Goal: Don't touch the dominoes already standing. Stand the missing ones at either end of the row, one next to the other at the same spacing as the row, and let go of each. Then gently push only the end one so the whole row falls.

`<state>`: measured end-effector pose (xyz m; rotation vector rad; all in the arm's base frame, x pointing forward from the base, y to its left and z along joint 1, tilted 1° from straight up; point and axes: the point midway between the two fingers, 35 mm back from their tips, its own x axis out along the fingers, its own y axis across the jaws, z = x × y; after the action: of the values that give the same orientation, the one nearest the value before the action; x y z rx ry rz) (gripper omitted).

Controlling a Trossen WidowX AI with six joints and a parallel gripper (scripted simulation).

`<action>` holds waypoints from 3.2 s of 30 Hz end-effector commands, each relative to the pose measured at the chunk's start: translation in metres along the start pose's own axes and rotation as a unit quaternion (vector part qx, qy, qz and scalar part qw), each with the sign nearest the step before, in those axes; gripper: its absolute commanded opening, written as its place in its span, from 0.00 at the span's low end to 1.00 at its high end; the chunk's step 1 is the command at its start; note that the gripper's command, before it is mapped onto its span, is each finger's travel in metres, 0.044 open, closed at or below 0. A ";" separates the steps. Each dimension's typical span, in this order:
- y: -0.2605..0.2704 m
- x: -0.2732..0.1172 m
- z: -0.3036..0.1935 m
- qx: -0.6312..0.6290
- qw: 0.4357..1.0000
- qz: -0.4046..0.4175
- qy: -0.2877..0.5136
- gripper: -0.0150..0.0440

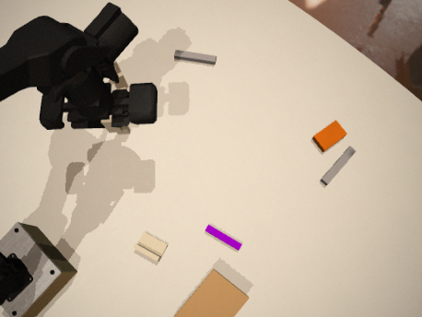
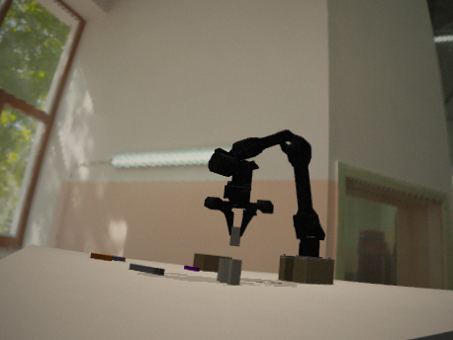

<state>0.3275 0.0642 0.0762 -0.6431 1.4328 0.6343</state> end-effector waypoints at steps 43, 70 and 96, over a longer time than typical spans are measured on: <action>0.002 0.040 -0.001 -0.003 1.000 0.004 0.003 1.00; -0.032 0.034 -0.176 0.255 0.967 0.000 0.010 0.25; -0.032 0.034 -0.176 0.255 0.967 0.000 0.010 0.25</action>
<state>0.2326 -0.0866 0.0363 -0.2374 1.5385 0.2337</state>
